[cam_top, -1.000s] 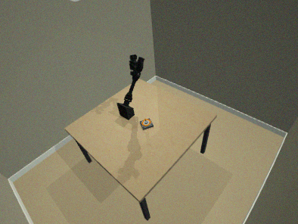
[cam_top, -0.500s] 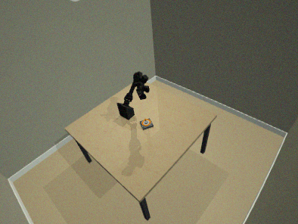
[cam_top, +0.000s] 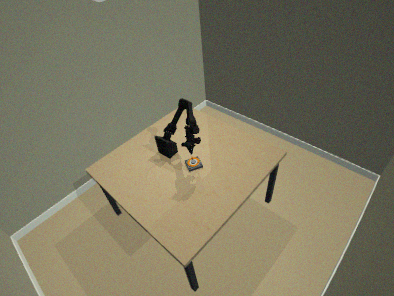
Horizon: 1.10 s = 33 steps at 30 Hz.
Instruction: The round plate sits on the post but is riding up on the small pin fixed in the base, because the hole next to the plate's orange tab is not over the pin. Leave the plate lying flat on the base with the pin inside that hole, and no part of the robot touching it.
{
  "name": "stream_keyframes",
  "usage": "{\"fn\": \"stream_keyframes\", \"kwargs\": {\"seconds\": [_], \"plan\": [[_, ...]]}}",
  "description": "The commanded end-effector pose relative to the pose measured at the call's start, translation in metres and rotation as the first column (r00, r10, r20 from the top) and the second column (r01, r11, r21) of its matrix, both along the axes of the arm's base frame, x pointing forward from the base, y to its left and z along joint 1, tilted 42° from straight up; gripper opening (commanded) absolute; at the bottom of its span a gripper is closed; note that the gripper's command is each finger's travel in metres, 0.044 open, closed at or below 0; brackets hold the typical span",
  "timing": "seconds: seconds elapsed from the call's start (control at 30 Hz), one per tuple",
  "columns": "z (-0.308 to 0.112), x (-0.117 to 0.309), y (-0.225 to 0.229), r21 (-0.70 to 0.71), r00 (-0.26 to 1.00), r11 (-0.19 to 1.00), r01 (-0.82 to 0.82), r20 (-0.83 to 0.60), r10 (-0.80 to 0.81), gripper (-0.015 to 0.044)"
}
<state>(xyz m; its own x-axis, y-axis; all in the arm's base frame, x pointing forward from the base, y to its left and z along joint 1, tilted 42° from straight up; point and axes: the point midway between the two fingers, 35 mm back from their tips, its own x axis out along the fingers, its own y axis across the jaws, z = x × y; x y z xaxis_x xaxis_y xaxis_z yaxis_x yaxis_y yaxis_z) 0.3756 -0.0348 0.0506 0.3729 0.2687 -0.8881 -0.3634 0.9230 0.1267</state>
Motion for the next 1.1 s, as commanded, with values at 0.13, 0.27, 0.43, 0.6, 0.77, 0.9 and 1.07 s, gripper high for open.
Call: {"fn": "stream_keyframes", "kwargs": {"seconds": [0.13, 0.27, 0.43, 0.6, 0.77, 0.9, 1.07], "plan": [[-0.046, -0.095, 0.092, 0.328, 0.914, 0.943, 0.056, -0.398, 0.084, 0.0000], [-0.052, -0.132, 0.118, 0.401, 0.834, 0.907, 0.129, -0.538, 0.119, 0.0000], [-0.052, -0.132, 0.118, 0.401, 0.834, 0.907, 0.129, -0.538, 0.119, 0.0000], [-0.057, -0.133, 0.122, 0.401, 0.834, 0.907, 0.129, -0.538, 0.119, 0.0000], [-0.076, -0.136, 0.138, 0.401, 0.834, 0.907, 0.129, -0.538, 0.119, 0.0000], [-0.088, -0.139, 0.148, 0.403, 0.834, 0.906, 0.129, -0.538, 0.121, 0.0000], [-0.087, -0.139, 0.150, 0.403, 0.834, 0.906, 0.129, -0.538, 0.121, 0.0000]]}}
